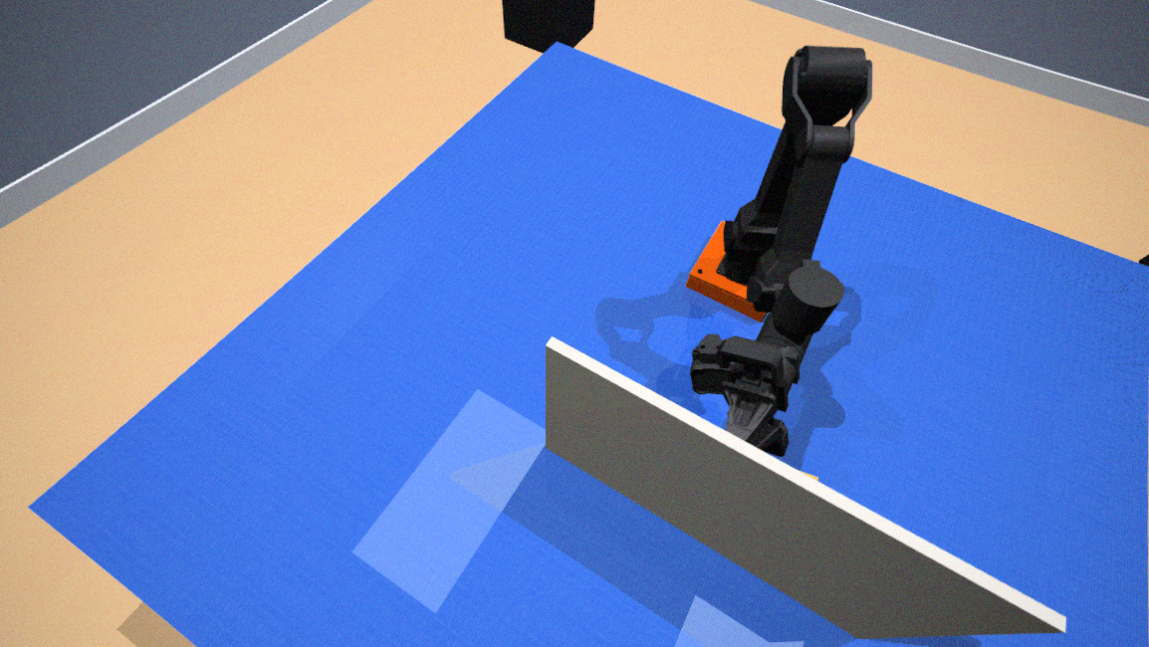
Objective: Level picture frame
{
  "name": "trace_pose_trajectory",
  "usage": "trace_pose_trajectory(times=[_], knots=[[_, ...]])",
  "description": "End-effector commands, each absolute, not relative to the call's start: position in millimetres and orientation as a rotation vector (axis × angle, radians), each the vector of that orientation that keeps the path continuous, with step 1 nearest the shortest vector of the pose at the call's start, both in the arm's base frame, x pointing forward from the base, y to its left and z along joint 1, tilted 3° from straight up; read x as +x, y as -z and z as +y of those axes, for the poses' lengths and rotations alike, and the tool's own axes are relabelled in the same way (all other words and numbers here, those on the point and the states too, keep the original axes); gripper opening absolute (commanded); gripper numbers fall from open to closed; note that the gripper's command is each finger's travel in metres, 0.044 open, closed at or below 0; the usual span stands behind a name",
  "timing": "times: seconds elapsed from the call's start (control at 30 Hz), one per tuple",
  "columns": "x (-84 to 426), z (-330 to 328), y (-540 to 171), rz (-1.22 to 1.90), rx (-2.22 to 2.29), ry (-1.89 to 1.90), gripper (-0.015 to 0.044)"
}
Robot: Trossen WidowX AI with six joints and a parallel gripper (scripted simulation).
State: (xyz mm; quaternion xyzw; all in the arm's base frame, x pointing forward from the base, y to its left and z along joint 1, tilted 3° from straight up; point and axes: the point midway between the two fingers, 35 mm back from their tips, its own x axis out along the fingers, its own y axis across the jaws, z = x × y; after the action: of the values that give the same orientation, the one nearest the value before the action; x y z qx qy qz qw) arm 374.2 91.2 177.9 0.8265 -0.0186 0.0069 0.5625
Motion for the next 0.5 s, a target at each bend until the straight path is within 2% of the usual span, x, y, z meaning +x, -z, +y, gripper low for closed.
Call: trace_pose_trajectory(times=[0.0, 0.1, 0.47], knots=[[374.4, 91.4, -178.3, -0.044, 1.951, -0.019, 0.0049], [374.4, 91.4, -178.3, -0.044, 1.951, -0.019, 0.0], [374.2, 90.9, -178.9, -0.044, 1.951, -0.019, 0.0]])
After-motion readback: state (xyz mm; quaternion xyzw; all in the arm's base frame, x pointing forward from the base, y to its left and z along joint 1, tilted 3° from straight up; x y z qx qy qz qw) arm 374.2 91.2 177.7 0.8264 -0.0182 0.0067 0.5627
